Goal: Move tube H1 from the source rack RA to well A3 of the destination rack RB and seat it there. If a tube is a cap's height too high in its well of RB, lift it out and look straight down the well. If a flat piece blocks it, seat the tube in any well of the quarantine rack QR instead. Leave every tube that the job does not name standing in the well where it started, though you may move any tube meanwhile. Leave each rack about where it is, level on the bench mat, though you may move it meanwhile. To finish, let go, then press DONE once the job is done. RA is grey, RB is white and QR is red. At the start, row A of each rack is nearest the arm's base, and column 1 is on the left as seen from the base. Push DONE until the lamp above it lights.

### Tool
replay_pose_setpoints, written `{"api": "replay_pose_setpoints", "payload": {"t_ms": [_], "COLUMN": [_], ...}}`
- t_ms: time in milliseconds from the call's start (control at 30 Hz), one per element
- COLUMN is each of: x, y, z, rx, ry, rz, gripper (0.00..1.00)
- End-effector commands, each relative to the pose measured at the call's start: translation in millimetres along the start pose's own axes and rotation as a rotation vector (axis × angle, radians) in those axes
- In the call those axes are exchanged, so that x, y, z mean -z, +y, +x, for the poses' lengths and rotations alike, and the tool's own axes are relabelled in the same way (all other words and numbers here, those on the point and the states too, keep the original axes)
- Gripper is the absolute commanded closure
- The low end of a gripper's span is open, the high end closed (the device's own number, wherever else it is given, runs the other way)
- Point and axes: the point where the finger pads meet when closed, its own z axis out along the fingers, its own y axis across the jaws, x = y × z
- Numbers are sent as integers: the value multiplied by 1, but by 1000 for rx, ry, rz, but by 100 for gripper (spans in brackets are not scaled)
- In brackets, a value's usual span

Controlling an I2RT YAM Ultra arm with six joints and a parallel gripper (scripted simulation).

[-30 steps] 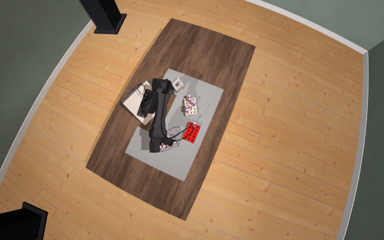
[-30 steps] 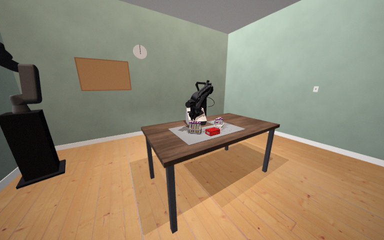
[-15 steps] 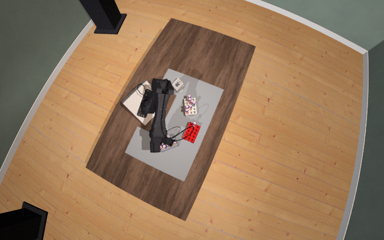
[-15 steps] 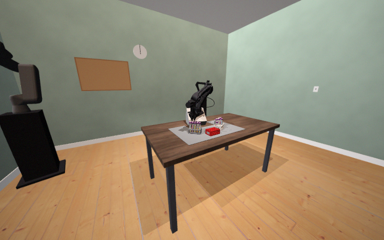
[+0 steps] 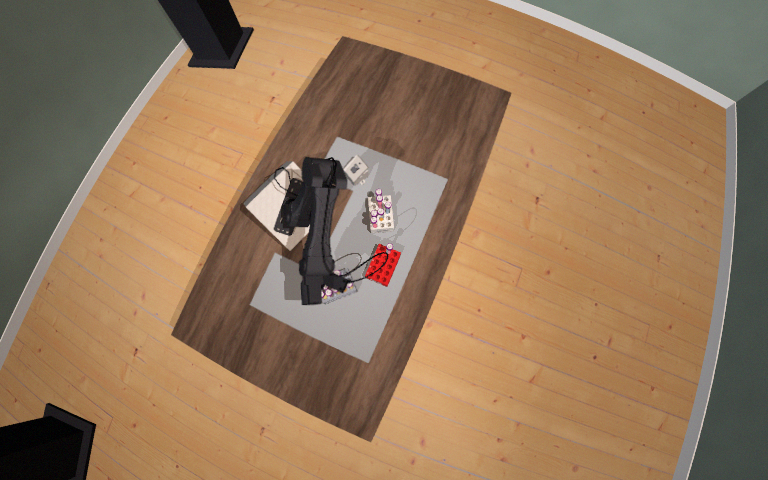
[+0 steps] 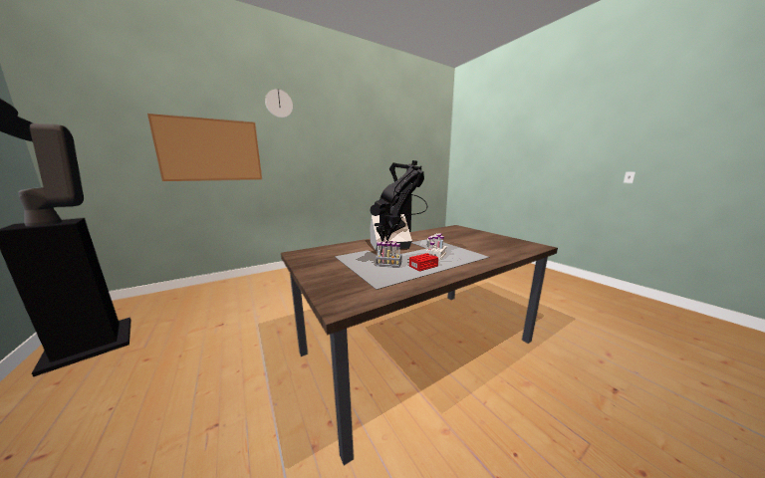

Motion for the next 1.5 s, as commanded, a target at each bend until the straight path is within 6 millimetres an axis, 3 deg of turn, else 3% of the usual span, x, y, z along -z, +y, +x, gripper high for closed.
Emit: {"api": "replay_pose_setpoints", "payload": {"t_ms": [0,133,467,567,600,1467], "x": [2,6,-3,4,4,4], "y": [1,-4,1,-6,-6,-5], "z": [-2,-9,-2,-9,-9,-9], "rx": [6,16,4,11,11,8], "ry": [-14,-29,-14,-30,-30,-30], "rz": [27,41,26,51,50,45], "gripper": [70,70,70,70,100,100]}}
